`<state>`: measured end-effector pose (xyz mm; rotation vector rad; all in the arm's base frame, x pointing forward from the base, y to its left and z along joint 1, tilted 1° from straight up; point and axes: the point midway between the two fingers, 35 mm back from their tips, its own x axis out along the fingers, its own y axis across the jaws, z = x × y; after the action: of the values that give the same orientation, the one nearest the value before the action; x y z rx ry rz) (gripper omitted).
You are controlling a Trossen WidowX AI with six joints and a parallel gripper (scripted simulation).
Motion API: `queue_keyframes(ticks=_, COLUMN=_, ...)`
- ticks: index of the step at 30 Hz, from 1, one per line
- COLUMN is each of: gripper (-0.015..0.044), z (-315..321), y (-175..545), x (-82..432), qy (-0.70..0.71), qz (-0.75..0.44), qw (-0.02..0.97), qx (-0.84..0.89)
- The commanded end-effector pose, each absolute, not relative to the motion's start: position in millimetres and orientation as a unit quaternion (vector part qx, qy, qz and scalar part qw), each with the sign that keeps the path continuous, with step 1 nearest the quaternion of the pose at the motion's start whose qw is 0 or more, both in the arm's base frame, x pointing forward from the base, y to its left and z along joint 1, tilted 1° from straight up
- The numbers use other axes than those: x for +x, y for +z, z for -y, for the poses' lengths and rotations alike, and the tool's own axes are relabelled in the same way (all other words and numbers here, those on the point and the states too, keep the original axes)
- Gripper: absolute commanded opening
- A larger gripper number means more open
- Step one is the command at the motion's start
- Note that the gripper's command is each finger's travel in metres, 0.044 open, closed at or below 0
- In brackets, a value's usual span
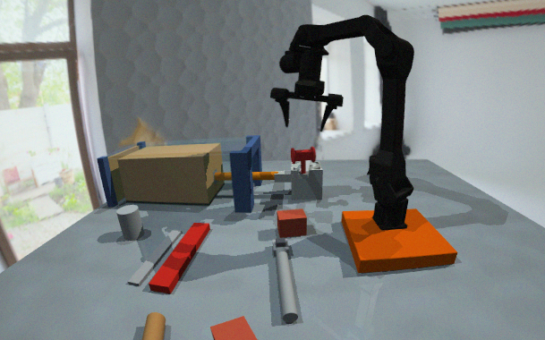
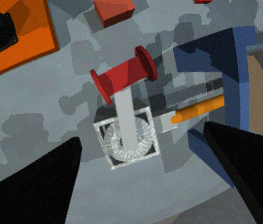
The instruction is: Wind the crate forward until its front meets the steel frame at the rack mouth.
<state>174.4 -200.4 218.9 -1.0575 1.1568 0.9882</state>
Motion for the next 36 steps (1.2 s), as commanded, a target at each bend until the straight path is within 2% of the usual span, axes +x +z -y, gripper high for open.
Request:
queue_keyframes(ticks=1, gripper=0.044, z=200.6, y=222.5, x=173.9, qy=0.421, qz=-0.502, qw=0.6, qx=-0.459)
queue_keyframes(ticks=13, gripper=0.044, z=200.4, y=220.7, x=174.4, qy=0.424, qz=-0.499, qw=0.6, qx=-0.458)
queue_keyframes(ticks=19, gripper=0.0282, z=199.4, y=222.6, x=173.6, qy=0.425, qz=-0.556, qw=0.544, qx=-0.463)
queue_keyframes(ticks=30, gripper=0.0, z=199.4, y=222.6, x=173.6, qy=0.425, qz=-0.556, qw=0.544, qx=-0.463)
queue_keyframes(ticks=36, gripper=0.0, z=199.4, y=222.6, x=173.6, qy=0.425, qz=-0.556, qw=0.544, qx=-0.463)
